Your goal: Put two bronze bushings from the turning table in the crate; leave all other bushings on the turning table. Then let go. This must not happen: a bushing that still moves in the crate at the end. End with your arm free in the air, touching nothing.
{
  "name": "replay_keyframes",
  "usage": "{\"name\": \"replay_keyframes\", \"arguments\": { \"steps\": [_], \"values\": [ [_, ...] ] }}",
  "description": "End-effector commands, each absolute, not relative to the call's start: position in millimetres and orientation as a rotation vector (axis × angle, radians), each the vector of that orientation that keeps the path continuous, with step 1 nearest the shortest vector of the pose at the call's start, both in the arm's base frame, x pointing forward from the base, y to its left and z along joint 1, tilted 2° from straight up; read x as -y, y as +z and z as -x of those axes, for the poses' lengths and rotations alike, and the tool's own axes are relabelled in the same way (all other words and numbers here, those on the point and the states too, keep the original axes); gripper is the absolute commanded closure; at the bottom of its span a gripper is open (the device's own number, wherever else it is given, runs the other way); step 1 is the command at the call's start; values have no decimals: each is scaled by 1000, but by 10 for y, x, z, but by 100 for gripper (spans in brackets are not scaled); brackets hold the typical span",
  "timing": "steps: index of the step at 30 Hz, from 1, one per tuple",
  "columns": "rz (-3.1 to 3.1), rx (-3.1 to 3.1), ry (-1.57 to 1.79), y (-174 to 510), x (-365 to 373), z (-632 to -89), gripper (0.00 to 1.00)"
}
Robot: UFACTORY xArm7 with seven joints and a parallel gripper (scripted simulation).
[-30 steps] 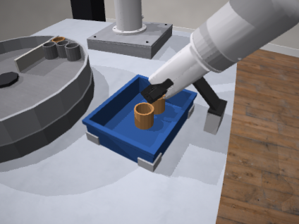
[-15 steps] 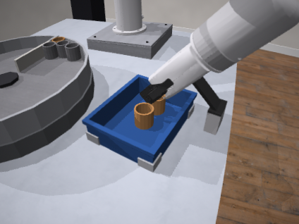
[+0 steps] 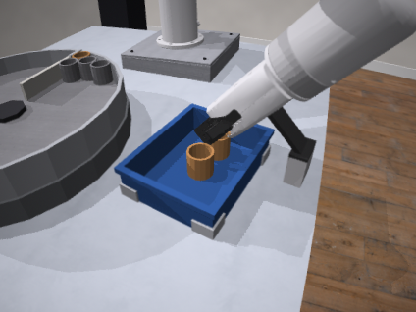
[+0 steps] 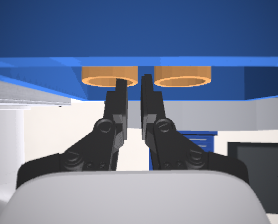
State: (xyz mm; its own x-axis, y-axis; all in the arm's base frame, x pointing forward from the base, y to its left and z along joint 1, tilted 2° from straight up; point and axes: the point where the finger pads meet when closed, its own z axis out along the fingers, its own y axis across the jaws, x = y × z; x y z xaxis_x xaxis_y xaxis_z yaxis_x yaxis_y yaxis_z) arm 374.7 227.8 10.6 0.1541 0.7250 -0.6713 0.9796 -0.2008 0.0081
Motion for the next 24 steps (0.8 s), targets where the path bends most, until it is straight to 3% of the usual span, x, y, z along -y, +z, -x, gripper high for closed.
{"name": "replay_keyframes", "arguments": {
  "steps": [1, 24],
  "values": [
    [-1993, -1620, -755, 121, -2289, -3757, 89],
    [-1993, -1620, -755, 485, -2302, -3755, 89]
  ]
}}
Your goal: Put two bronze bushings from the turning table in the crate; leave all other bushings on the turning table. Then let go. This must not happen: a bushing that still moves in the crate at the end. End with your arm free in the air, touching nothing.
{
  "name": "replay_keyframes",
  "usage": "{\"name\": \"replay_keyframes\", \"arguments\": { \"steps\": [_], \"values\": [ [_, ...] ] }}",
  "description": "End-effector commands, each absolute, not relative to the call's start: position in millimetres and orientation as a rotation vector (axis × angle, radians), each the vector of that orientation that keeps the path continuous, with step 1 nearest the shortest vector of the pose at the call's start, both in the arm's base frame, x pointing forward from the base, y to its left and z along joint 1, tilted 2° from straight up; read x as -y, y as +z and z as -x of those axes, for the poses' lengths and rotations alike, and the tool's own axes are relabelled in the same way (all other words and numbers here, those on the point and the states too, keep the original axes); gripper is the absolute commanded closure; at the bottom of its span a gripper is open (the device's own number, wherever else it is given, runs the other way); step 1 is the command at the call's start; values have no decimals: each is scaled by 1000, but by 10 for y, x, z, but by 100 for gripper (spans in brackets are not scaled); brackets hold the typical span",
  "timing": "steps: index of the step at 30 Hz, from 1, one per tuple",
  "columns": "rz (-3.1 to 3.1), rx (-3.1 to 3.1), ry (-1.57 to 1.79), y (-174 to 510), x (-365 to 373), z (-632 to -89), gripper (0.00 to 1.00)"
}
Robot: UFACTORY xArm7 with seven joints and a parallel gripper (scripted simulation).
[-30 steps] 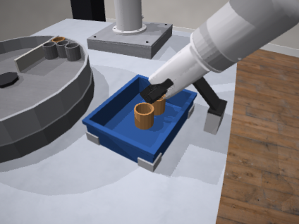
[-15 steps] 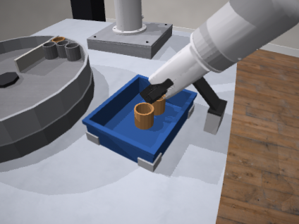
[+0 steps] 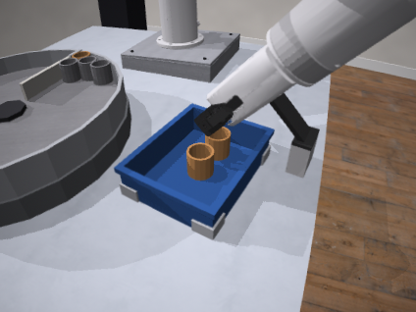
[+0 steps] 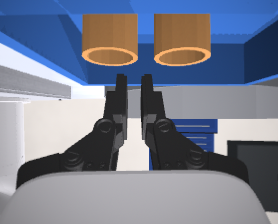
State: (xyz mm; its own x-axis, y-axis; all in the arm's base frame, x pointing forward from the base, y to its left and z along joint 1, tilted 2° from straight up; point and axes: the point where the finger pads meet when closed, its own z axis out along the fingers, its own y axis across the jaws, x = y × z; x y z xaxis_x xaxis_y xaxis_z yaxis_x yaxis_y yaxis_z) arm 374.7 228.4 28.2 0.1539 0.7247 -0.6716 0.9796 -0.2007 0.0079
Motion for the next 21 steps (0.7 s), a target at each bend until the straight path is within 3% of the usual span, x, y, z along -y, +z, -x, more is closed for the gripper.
{"name": "replay_keyframes", "arguments": {
  "steps": [1, 21],
  "values": [
    [-1993, -1620, -755, 534, -2304, -3755, 89],
    [-1993, -1620, -755, 837, -2315, -3754, 89]
  ]
}}
